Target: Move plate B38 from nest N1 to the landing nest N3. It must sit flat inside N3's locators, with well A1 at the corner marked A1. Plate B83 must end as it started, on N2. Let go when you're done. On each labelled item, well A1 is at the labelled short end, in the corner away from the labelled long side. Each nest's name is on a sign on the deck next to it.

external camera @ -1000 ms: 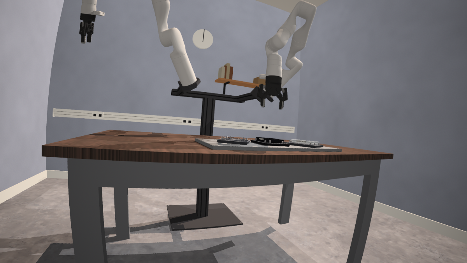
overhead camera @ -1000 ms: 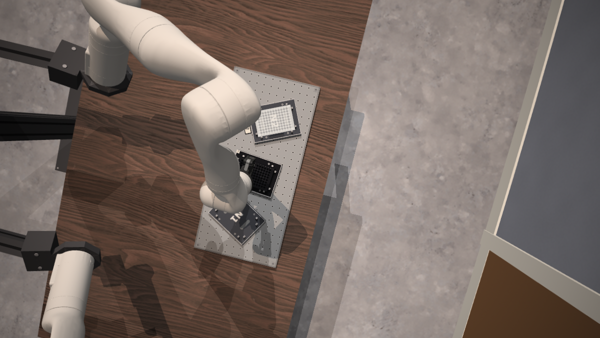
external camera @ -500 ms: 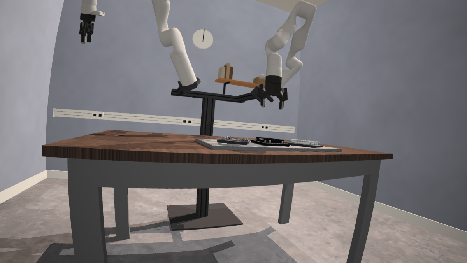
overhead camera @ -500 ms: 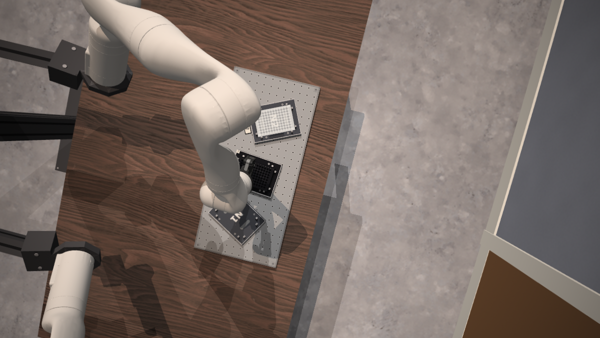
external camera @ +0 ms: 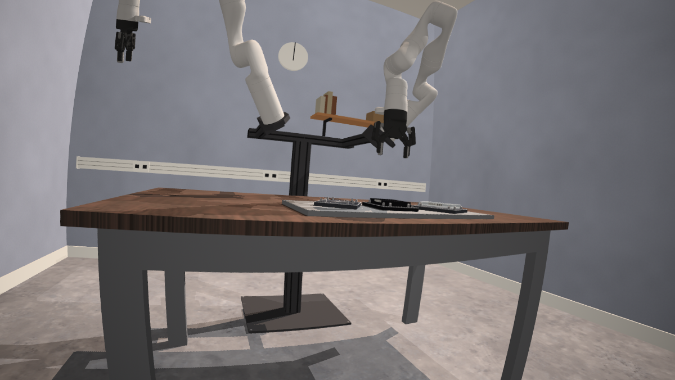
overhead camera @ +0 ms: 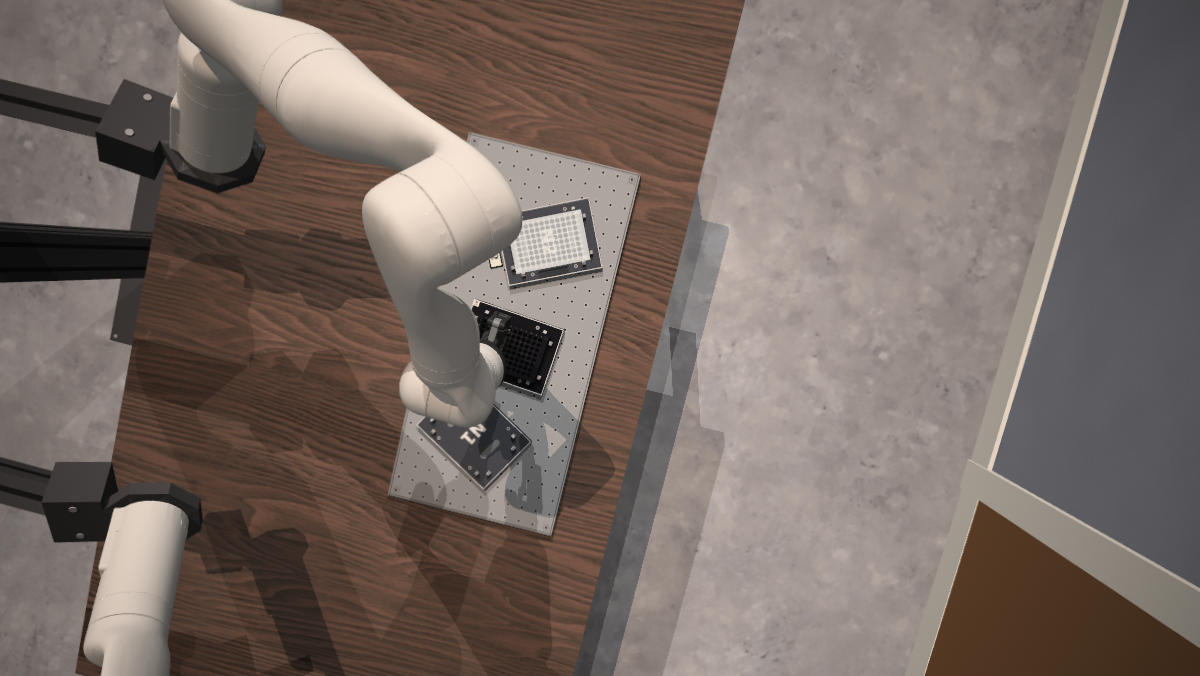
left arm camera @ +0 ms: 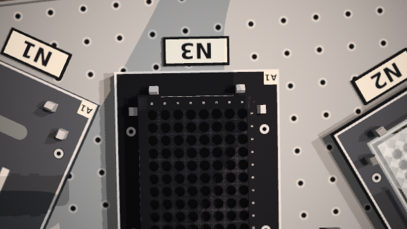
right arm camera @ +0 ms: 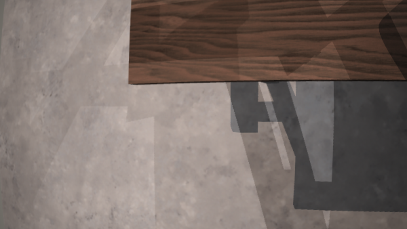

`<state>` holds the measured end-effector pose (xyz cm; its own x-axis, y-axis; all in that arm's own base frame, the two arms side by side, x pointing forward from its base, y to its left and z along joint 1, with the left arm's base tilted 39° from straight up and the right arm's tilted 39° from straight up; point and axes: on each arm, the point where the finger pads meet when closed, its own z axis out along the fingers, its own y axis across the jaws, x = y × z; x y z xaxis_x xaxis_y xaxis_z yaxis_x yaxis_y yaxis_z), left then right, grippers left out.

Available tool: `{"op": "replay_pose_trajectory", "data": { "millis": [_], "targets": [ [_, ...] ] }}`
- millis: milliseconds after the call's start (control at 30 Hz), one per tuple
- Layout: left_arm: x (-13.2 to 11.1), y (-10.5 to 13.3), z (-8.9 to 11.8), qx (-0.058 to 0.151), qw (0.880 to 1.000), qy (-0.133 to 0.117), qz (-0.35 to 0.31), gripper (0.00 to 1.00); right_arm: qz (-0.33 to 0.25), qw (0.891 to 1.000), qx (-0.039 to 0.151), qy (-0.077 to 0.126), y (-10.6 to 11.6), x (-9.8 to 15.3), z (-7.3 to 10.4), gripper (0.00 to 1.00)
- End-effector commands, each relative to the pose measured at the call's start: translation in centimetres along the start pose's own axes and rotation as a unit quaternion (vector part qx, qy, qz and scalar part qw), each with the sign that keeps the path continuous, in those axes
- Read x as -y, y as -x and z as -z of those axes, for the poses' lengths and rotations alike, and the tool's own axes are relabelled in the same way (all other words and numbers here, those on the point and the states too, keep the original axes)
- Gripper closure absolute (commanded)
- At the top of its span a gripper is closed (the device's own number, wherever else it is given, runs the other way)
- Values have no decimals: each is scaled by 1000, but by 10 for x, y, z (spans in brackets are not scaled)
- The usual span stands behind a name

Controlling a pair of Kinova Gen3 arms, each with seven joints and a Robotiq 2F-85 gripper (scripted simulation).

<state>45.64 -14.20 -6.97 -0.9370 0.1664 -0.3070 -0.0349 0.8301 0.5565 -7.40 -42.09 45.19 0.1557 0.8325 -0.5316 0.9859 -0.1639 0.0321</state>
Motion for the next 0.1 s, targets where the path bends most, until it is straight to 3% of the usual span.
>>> {"op": "replay_pose_trajectory", "data": {
  "millis": [0, 67],
  "targets": [
    [1, 0, 2, 0, 1000, -1, 1, 2, 0, 1000, 1, -1, 0, 2, 2, 2],
    [1, 0, 2, 0, 1000, -1, 1, 2, 0, 1000, 1, -1, 0, 2, 2, 2]
  ]
}}
